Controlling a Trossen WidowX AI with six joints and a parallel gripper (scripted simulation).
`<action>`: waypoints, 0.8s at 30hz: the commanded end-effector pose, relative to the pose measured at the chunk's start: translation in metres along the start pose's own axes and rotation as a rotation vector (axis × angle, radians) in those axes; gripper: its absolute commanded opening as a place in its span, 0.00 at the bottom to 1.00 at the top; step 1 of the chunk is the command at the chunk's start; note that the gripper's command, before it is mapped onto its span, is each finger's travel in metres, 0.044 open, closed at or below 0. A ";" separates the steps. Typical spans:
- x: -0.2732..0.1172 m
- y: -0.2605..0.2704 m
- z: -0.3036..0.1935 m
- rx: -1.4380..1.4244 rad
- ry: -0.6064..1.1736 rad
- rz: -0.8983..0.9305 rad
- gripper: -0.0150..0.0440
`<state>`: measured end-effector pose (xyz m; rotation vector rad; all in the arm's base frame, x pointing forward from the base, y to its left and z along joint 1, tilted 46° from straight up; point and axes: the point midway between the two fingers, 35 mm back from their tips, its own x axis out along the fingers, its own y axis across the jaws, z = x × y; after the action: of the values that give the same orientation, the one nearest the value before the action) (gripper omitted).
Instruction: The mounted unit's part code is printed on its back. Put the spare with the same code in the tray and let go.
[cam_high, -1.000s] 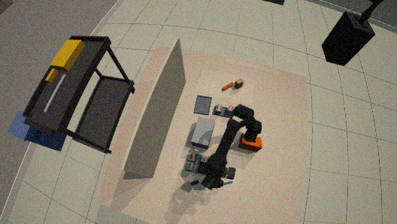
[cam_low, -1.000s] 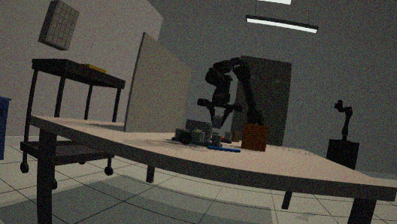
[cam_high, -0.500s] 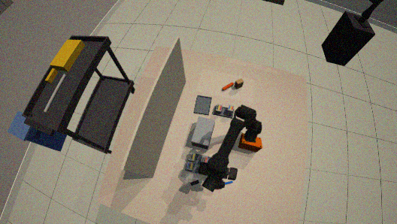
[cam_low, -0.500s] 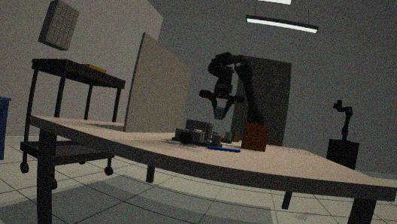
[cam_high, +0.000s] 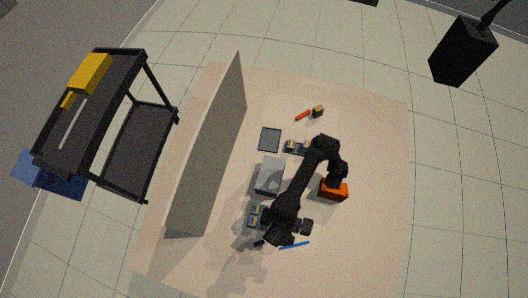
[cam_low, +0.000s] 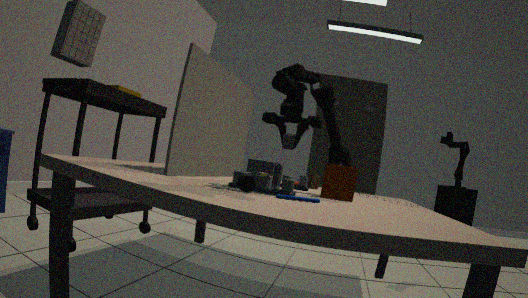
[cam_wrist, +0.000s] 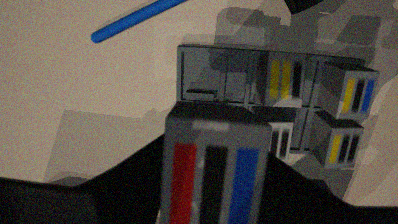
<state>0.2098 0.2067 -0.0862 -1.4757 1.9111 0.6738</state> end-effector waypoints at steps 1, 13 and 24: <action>-0.013 -0.025 -0.017 0.009 -0.034 -0.001 0.25; -0.032 -0.095 -0.081 -0.024 -0.093 -0.016 0.25; -0.038 -0.139 -0.144 -0.038 -0.113 -0.037 0.25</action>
<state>0.3141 0.1153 0.0133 -1.4493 1.8115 0.7710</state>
